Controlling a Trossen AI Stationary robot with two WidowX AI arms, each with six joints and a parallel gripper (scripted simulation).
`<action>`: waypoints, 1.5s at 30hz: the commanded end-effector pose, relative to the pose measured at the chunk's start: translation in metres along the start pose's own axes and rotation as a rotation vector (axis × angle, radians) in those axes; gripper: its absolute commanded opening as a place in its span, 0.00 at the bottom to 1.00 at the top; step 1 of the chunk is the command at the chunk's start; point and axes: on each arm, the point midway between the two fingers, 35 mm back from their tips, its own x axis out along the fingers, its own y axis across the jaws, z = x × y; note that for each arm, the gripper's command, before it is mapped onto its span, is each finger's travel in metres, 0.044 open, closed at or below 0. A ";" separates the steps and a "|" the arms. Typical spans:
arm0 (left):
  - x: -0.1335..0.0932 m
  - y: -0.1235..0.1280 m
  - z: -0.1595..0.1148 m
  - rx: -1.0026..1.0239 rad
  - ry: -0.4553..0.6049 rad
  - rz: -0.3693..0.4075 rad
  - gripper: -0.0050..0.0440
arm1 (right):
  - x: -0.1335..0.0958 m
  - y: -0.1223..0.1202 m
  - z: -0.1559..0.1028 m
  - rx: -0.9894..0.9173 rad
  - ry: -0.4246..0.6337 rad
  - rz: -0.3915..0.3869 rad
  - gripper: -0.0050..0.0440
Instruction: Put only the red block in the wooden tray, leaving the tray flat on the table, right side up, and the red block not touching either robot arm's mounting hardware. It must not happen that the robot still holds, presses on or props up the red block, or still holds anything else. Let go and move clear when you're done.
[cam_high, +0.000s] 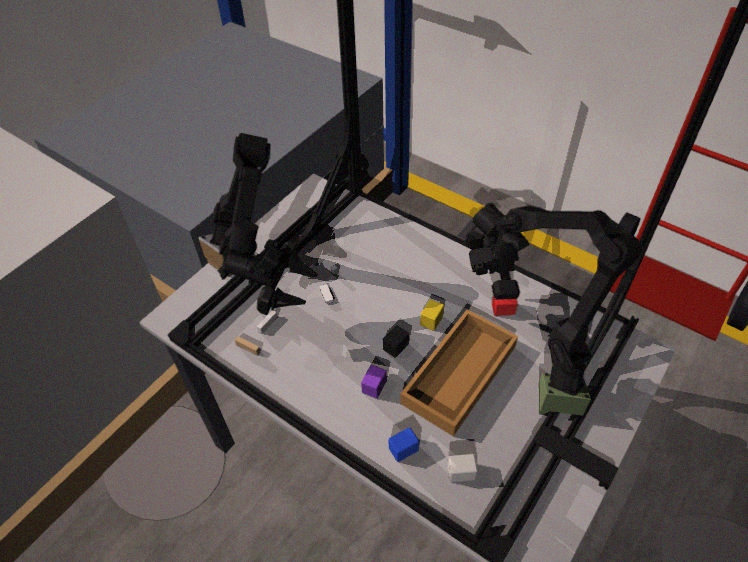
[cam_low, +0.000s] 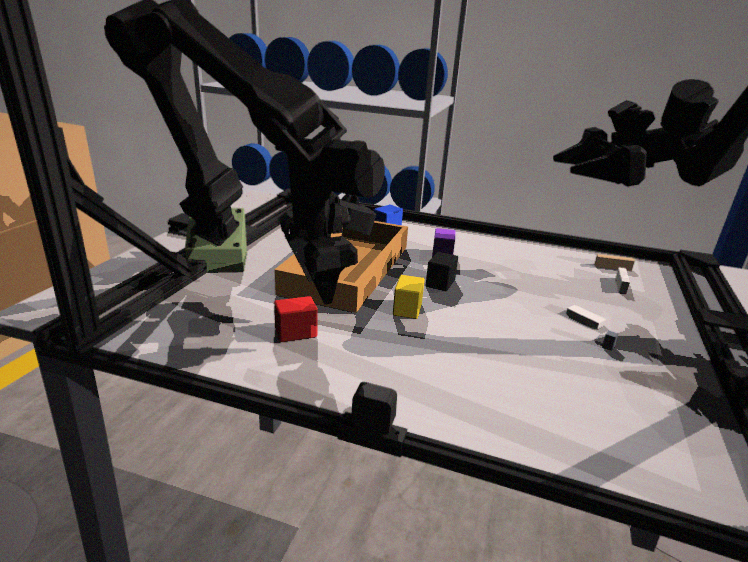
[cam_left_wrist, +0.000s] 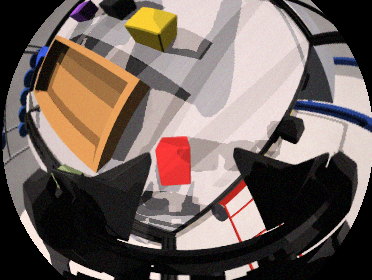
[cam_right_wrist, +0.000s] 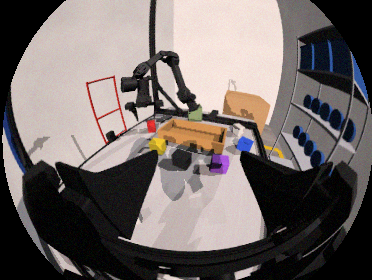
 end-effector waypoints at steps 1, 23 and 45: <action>-0.006 0.010 -0.018 0.010 0.034 0.030 0.92 | -0.007 -0.010 -0.002 0.000 -0.020 0.009 0.92; -0.009 0.018 -0.029 0.013 0.060 0.059 0.92 | -0.015 -0.017 -0.004 -0.007 -0.027 0.003 0.92; 0.014 0.020 -0.030 0.014 0.060 0.060 0.92 | -0.015 -0.017 -0.004 -0.007 -0.027 0.003 0.92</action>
